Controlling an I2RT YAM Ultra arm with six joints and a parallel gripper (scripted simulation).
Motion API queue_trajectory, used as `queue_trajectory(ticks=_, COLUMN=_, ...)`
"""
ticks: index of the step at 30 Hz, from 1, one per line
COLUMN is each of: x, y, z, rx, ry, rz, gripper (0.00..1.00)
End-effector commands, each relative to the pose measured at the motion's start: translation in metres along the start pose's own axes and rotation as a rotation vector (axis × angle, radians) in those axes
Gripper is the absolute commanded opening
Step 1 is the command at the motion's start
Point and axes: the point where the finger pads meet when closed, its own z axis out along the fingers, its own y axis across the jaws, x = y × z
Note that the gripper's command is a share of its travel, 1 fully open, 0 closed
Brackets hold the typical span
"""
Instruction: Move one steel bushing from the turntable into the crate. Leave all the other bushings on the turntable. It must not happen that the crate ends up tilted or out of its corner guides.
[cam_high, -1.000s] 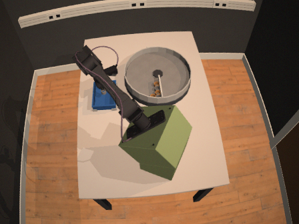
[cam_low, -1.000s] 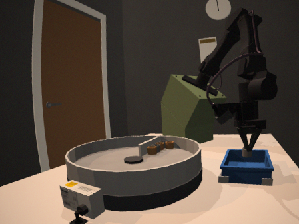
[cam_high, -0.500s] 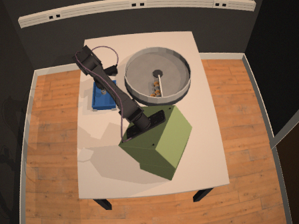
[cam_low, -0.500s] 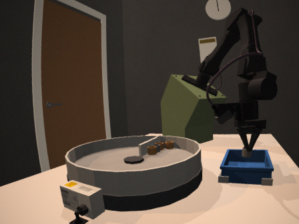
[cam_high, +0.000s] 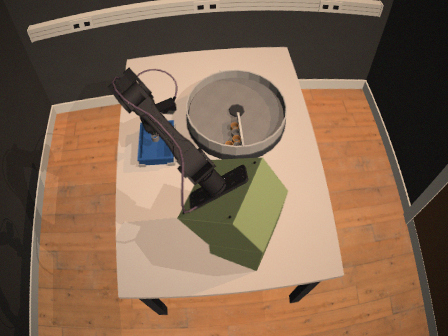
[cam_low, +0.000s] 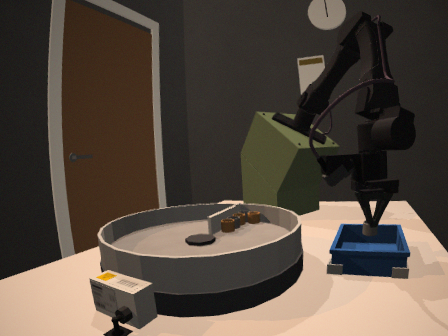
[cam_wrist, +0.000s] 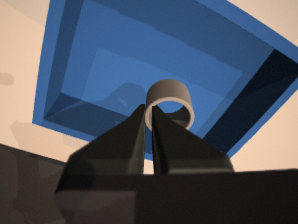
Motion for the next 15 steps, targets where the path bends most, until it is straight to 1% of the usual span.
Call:
queue_trajectory(ticks=1, x=-0.004, y=0.008, z=0.000, rx=-0.020, ry=-0.015, rz=0.004, gripper=0.00)
queue_trajectory(ticks=3, x=-0.002, y=0.011, z=0.003, rx=-0.026, ry=-0.013, rz=-0.001, gripper=0.00)
queue_trajectory(ticks=6, x=0.001, y=0.009, z=0.006, rx=-0.021, ry=-0.010, rz=-0.003, gripper=0.00)
queue_trajectory(ticks=10, x=-0.003, y=0.011, z=0.011, rx=-0.028, ry=-0.013, rz=0.003, gripper=0.00)
queue_trajectory(ticks=12, x=-0.003, y=0.011, z=0.011, rx=-0.028, ry=-0.013, rz=0.003, gripper=0.00)
queue_trajectory(ticks=13, x=-0.001, y=0.014, z=0.007, rx=-0.038, ry=-0.012, rz=-0.003, gripper=0.00)
queue_trajectory(ticks=14, x=-0.001, y=0.010, z=0.015, rx=-0.026, ry=-0.011, rz=-0.001, gripper=0.00)
queue_trajectory(ticks=15, x=0.001, y=0.010, z=0.017, rx=-0.025, ry=-0.009, rz=-0.004, gripper=0.00)
